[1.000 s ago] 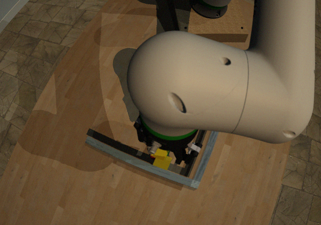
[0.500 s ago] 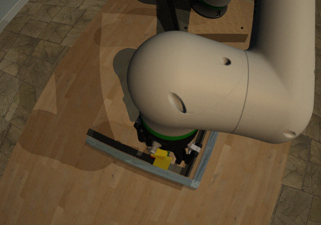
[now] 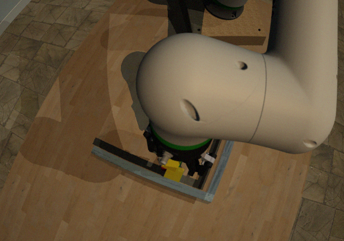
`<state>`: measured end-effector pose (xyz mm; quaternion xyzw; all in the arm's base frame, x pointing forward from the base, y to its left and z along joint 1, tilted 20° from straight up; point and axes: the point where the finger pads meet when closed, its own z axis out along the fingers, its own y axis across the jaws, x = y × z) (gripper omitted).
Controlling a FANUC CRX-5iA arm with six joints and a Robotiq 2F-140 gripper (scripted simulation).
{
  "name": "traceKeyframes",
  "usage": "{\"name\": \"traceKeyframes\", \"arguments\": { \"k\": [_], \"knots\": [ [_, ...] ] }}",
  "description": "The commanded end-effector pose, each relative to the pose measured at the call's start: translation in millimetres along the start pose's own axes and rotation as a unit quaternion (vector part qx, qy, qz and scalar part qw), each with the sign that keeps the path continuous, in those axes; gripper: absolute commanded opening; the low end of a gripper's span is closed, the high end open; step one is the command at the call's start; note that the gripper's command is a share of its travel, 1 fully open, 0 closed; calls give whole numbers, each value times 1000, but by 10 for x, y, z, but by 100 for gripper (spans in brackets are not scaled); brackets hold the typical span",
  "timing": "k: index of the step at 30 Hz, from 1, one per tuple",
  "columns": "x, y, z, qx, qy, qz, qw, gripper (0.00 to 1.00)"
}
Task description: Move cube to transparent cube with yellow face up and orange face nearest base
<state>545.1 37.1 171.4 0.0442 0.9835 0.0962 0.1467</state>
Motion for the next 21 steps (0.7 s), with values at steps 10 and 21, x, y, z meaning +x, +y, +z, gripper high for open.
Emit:
{"name": "traceKeyframes", "arguments": {
  "k": [10, 21],
  "knots": [
    [-2, 1, -2, 0, 0, 0, 1000, 41],
    [29, -58, 33, 0, 0, 0, 1000, 41]
  ]
}}
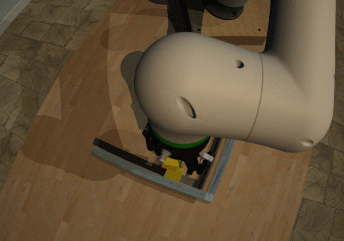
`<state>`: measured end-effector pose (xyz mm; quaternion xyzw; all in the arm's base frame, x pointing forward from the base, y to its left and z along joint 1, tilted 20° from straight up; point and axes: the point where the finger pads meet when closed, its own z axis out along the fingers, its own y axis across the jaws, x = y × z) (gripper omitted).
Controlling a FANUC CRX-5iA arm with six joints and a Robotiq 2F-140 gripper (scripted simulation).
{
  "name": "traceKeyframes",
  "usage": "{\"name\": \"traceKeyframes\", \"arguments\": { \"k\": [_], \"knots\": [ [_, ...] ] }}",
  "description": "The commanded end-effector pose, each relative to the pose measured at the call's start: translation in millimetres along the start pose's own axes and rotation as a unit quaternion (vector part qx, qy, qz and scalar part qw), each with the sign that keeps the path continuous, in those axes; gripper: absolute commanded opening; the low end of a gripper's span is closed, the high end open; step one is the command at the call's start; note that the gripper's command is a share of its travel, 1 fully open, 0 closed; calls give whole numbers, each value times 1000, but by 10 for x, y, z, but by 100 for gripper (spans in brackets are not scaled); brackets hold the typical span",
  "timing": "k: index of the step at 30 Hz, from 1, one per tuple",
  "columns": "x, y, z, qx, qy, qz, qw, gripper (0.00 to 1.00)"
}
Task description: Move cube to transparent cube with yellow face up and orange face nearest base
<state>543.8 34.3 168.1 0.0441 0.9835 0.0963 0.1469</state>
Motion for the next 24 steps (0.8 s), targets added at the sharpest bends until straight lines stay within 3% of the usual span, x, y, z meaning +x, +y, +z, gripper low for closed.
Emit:
{"name": "traceKeyframes", "arguments": {
  "k": [1, 24],
  "knots": [
    [25, -49, 26, 0, 0, 0, 1000, 41],
    [70, -136, 82, 0, 0, 0, 1000, 41]
  ]
}}
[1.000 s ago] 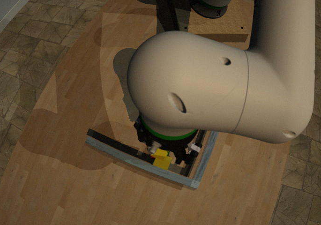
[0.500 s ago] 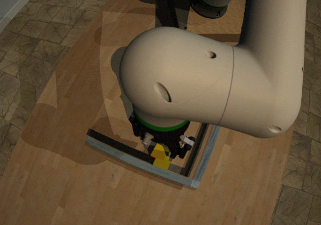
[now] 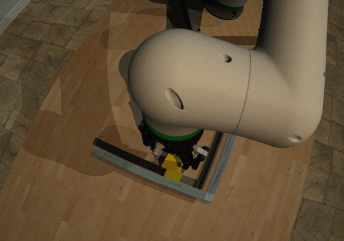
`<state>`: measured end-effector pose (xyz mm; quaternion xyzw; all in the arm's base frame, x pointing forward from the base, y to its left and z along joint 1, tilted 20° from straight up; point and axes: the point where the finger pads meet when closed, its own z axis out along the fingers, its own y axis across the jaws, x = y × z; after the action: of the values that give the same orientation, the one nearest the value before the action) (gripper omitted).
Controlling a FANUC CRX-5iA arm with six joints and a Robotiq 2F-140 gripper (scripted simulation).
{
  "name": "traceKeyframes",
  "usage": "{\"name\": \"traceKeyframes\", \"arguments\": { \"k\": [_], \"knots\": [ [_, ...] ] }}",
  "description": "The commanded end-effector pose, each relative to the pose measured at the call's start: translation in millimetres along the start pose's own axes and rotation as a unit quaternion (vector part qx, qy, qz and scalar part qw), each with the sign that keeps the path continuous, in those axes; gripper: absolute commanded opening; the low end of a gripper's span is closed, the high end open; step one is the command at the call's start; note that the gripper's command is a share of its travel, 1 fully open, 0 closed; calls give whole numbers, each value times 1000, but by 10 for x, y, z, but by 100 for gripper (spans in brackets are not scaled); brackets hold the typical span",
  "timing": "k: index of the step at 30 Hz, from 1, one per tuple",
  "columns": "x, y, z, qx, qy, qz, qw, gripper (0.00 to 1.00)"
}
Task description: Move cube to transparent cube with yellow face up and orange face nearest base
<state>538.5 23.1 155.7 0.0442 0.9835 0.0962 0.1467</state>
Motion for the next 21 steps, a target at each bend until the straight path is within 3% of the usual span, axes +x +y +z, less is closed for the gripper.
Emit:
{"name": "traceKeyframes", "arguments": {
  "k": [1, 21],
  "knots": [
    [-2, 1, 4, 0, 0, 0, 1000, 41],
    [-4, 2, 29, 0, 0, 0, 1000, 41]
  ]
}}
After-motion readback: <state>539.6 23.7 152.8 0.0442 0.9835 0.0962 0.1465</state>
